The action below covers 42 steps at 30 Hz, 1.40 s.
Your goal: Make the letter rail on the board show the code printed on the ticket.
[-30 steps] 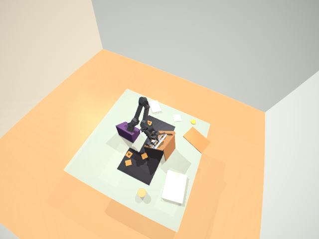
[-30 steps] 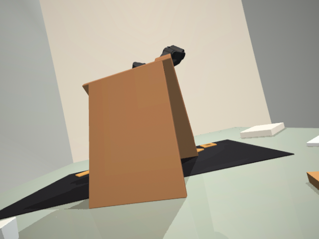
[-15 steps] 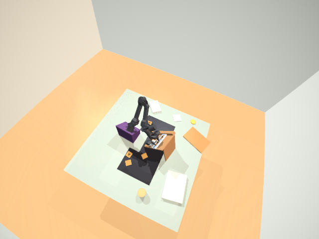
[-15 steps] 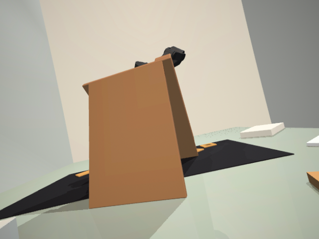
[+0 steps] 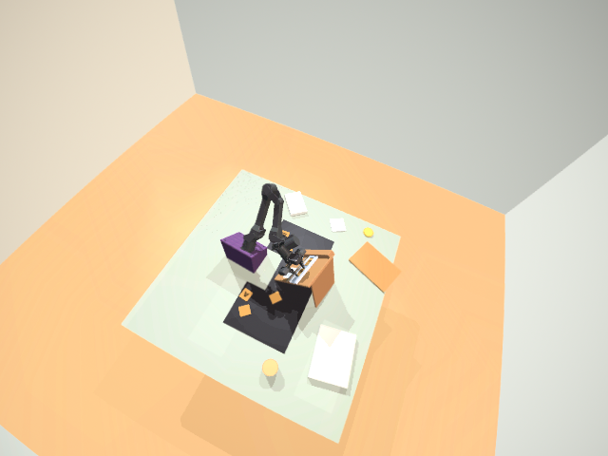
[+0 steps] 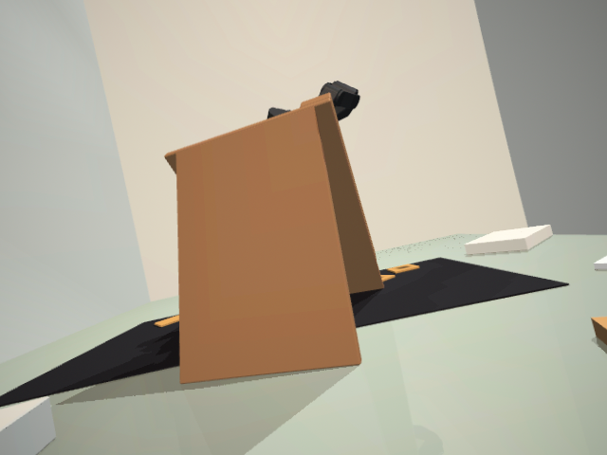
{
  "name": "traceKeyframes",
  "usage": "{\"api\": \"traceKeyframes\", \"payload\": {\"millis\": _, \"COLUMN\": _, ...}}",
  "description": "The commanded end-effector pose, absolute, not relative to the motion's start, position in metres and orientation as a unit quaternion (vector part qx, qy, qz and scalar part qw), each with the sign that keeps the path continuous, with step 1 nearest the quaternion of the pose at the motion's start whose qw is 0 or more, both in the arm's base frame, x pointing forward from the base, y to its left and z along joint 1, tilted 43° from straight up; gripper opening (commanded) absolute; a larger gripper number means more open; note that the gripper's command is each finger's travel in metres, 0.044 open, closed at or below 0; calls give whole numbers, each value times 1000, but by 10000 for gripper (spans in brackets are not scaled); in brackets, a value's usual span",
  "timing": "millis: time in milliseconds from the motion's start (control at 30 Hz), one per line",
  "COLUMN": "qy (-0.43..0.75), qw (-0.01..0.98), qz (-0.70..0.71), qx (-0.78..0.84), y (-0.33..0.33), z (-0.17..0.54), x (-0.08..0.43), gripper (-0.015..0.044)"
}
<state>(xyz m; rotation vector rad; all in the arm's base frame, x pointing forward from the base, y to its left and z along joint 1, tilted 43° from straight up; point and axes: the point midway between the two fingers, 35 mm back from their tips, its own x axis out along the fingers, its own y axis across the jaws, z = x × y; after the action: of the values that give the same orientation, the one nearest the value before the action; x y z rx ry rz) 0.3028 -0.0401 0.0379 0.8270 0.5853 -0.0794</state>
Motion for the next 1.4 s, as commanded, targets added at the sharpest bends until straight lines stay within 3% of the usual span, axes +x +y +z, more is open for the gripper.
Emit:
{"api": "traceKeyframes", "payload": {"millis": 0, "qy": 278, "qw": 874, "qz": -40, "qx": 396, "y": -40, "z": 41, "x": 304, "gripper": 0}}
{"api": "traceKeyframes", "payload": {"millis": 933, "qy": 277, "qw": 874, "qz": -40, "qx": 397, "y": -30, "z": 51, "x": 309, "gripper": 0}}
{"api": "traceKeyframes", "payload": {"millis": 1300, "qy": 278, "qw": 874, "qz": -39, "qx": 397, "y": -30, "z": 51, "x": 304, "gripper": 289}}
{"api": "traceKeyframes", "payload": {"millis": 1367, "qy": 278, "qw": 874, "qz": -40, "qx": 397, "y": -30, "z": 53, "x": 301, "gripper": 295}}
